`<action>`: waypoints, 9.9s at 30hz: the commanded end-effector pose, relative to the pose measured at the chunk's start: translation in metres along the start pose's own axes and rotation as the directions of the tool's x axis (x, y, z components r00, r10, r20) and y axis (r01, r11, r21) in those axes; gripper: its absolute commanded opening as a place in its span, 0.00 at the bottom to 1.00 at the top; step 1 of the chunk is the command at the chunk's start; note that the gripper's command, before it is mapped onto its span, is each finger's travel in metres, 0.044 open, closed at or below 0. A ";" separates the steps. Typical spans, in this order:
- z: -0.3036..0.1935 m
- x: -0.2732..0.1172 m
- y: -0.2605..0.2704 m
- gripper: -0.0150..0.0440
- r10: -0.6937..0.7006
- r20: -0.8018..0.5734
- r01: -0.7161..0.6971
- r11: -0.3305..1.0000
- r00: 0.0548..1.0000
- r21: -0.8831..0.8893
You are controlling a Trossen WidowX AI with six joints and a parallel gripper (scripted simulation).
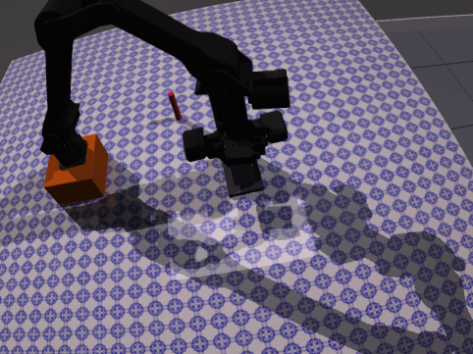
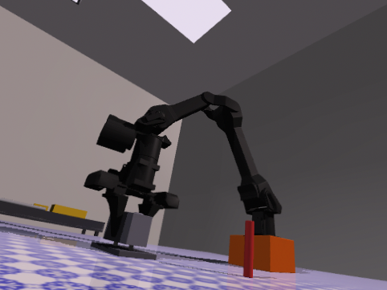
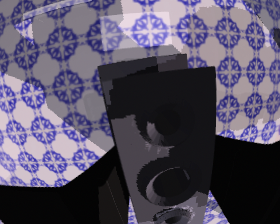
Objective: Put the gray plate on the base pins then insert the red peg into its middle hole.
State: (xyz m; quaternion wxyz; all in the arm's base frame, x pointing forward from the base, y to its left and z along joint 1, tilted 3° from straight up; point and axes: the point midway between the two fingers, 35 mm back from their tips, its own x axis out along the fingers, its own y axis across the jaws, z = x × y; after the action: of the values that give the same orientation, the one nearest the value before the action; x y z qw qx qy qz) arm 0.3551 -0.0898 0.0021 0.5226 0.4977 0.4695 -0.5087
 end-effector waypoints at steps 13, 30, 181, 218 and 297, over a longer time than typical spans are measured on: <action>0.000 -0.001 0.000 1.00 0.001 0.000 -0.001 1.000 1.000 0.000; 0.002 -0.118 0.004 1.00 -0.002 -0.005 0.002 1.000 1.000 -0.005; -0.138 -0.093 -0.057 0.25 -0.007 -0.008 0.004 0.922 1.000 -0.388; -0.038 -0.092 -0.008 0.25 -0.002 -0.008 -0.002 0.916 1.000 -0.400; -0.001 -0.074 0.000 0.25 -0.002 -0.005 0.000 0.915 1.000 -0.404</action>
State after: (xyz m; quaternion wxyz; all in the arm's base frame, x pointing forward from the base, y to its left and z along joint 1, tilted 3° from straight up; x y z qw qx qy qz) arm 0.3515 -0.0849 0.0790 0.6132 0.3807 0.5632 -0.4024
